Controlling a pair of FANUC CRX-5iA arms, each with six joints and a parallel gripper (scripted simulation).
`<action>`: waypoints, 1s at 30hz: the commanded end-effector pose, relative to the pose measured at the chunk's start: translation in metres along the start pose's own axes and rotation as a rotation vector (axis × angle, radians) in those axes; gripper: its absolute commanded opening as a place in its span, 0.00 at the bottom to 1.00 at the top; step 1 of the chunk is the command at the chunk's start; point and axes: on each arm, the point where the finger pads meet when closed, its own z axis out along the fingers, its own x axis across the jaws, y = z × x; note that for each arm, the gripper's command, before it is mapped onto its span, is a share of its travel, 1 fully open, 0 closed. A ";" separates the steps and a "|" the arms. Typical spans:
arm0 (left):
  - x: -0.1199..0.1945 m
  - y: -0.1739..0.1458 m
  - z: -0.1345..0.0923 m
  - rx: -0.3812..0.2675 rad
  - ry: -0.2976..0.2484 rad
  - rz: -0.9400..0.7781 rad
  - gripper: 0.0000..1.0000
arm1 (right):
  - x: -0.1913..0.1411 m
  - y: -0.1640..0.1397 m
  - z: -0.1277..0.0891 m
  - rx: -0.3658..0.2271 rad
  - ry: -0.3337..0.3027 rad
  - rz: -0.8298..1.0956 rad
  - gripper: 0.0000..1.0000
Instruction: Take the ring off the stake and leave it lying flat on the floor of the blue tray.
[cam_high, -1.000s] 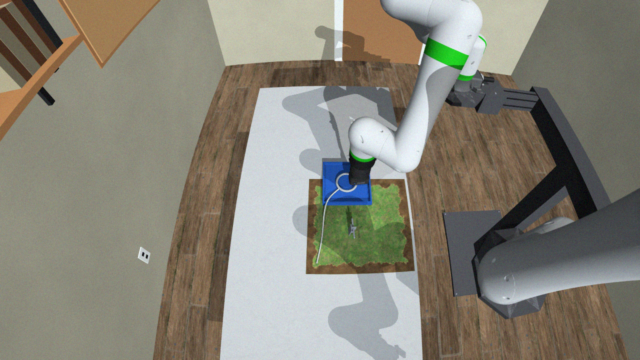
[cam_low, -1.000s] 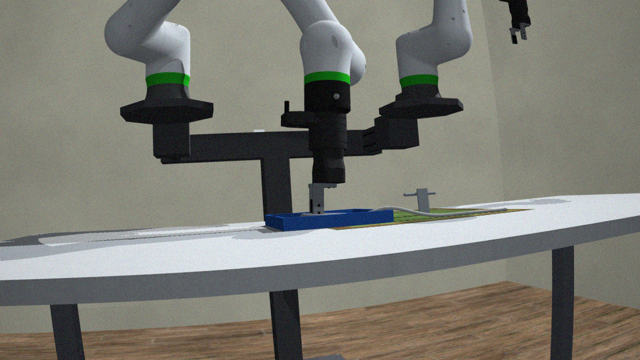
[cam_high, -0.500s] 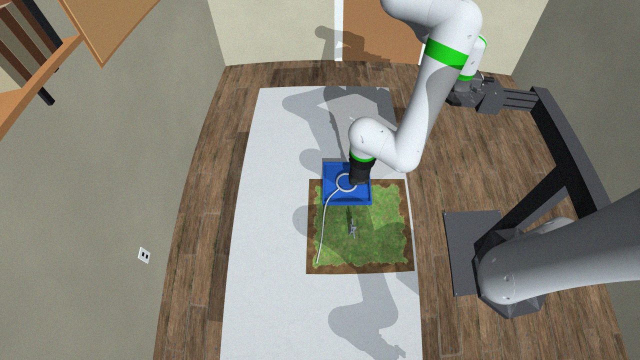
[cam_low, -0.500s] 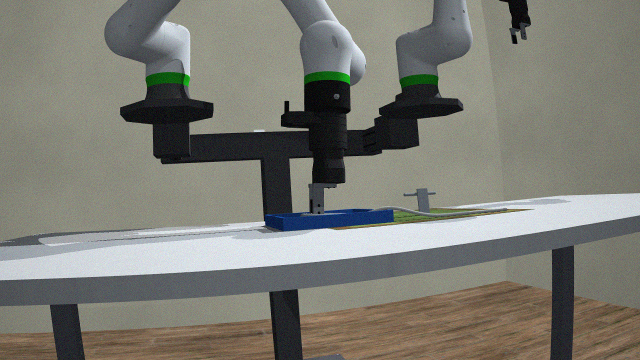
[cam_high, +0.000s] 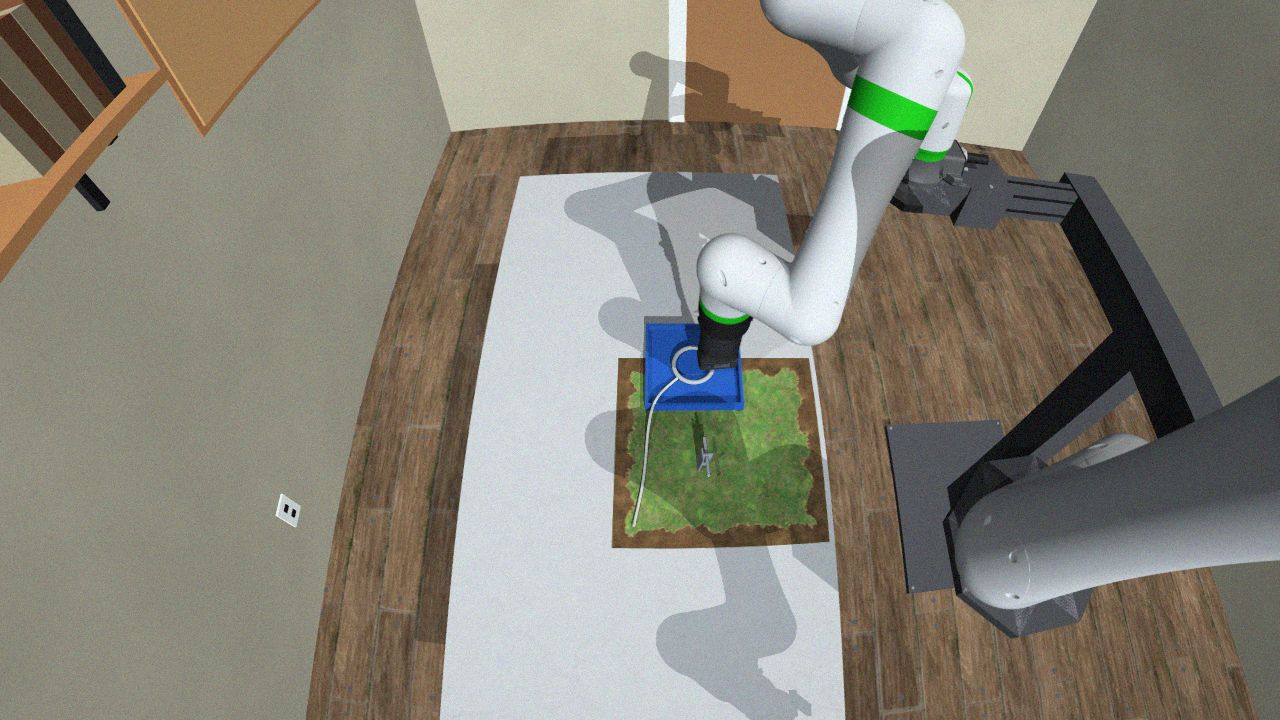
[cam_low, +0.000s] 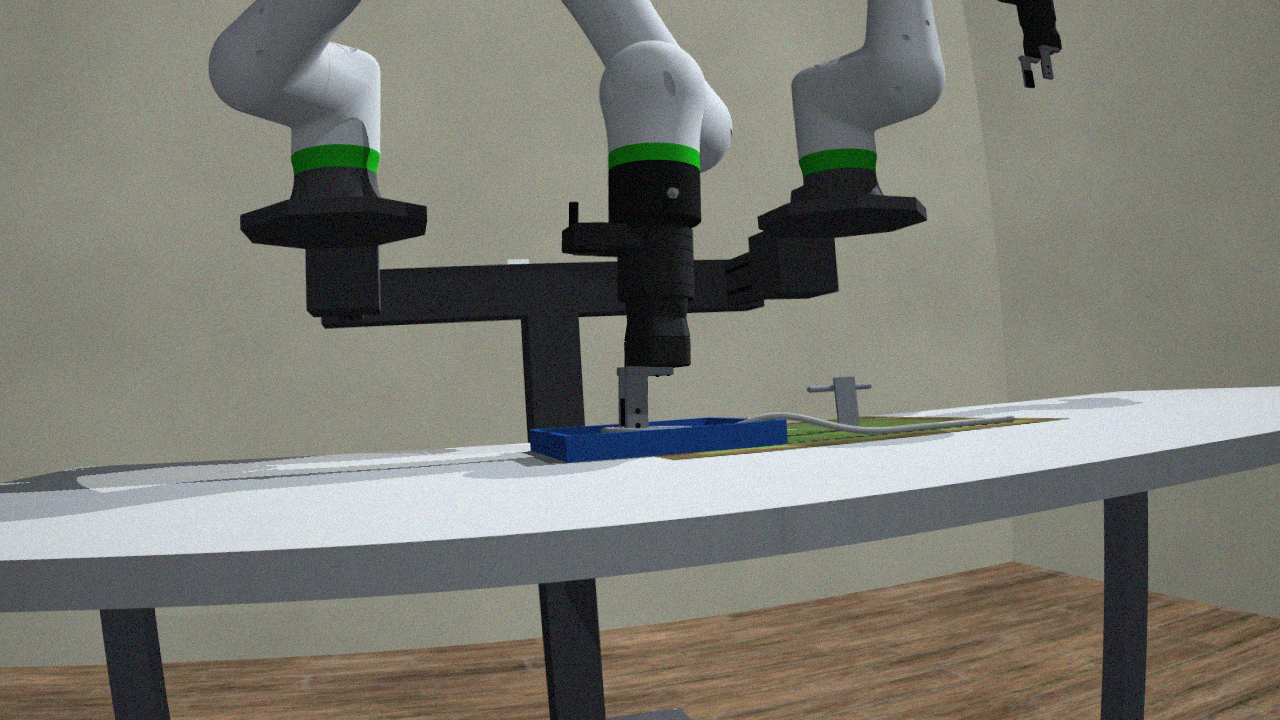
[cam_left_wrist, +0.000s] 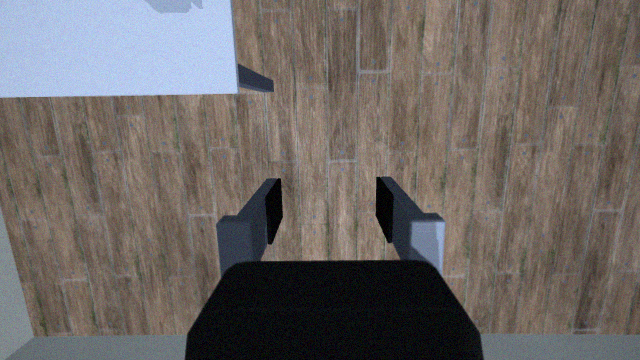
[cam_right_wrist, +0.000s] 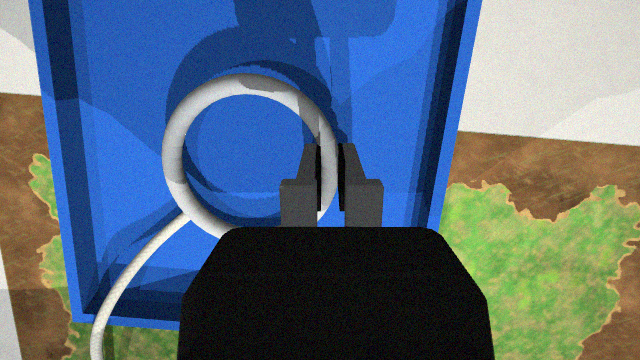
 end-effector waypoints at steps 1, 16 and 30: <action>0.000 0.000 -0.001 -0.002 0.000 0.000 1.00 | -0.001 0.001 -0.001 -0.001 -0.002 0.000 0.00; 0.000 0.000 -0.001 -0.002 0.000 0.000 1.00 | -0.001 0.000 0.001 -0.054 -0.007 0.000 0.00; 0.000 0.000 -0.001 -0.002 0.000 0.000 1.00 | -0.001 0.000 0.001 -0.054 -0.007 0.000 0.00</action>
